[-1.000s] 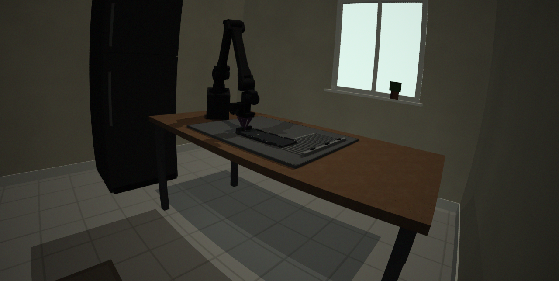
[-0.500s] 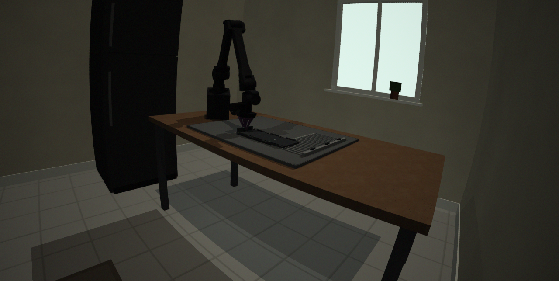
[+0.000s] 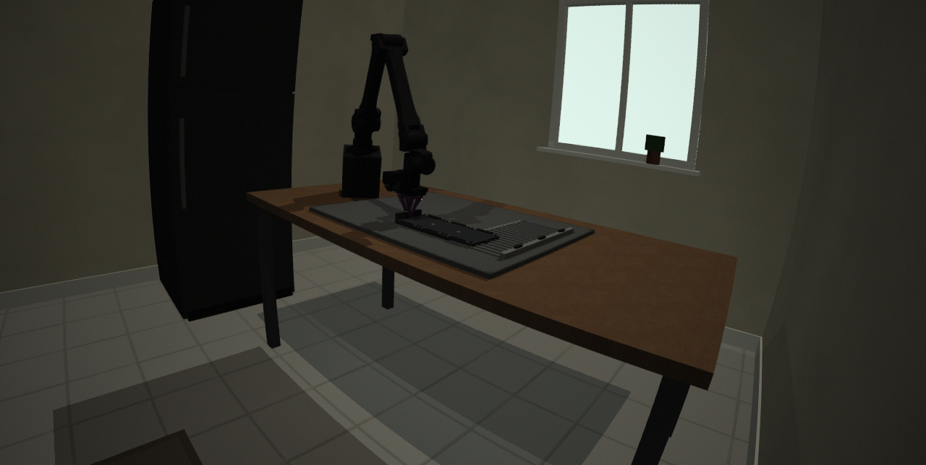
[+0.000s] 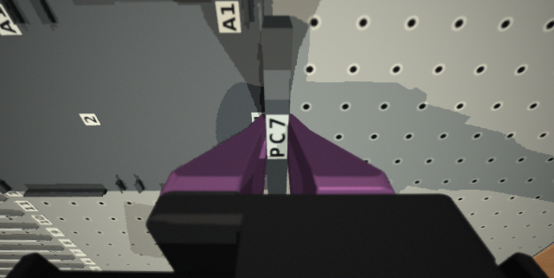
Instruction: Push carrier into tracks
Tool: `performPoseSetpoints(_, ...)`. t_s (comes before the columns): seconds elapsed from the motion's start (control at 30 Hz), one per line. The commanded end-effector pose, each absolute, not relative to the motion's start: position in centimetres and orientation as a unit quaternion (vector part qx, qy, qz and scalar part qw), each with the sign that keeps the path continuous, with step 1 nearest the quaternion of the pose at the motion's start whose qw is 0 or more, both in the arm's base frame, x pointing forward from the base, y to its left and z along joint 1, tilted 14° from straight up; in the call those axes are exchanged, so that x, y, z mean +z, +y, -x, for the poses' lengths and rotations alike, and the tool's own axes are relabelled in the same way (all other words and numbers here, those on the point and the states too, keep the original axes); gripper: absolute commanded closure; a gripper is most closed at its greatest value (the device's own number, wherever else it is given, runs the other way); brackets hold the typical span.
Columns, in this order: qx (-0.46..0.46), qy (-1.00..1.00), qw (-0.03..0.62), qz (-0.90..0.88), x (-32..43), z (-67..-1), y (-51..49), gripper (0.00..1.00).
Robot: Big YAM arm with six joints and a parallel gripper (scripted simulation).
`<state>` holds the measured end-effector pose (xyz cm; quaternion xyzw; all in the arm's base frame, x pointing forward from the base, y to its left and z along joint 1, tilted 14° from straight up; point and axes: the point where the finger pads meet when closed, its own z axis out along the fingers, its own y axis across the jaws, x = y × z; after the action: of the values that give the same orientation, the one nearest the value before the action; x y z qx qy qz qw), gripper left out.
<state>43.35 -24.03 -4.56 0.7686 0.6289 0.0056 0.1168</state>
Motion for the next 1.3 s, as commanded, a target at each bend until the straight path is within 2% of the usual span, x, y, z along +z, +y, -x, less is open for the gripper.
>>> performPoseSetpoints(0.0, 0.015, 0.628, 0.136, -0.766, -3.6, -46.6, -24.5, 1.00)
performPoseSetpoints(1.27, 0.017, 0.628, 0.138, -0.766, -2.8, -49.8, -25.0, 1.00)
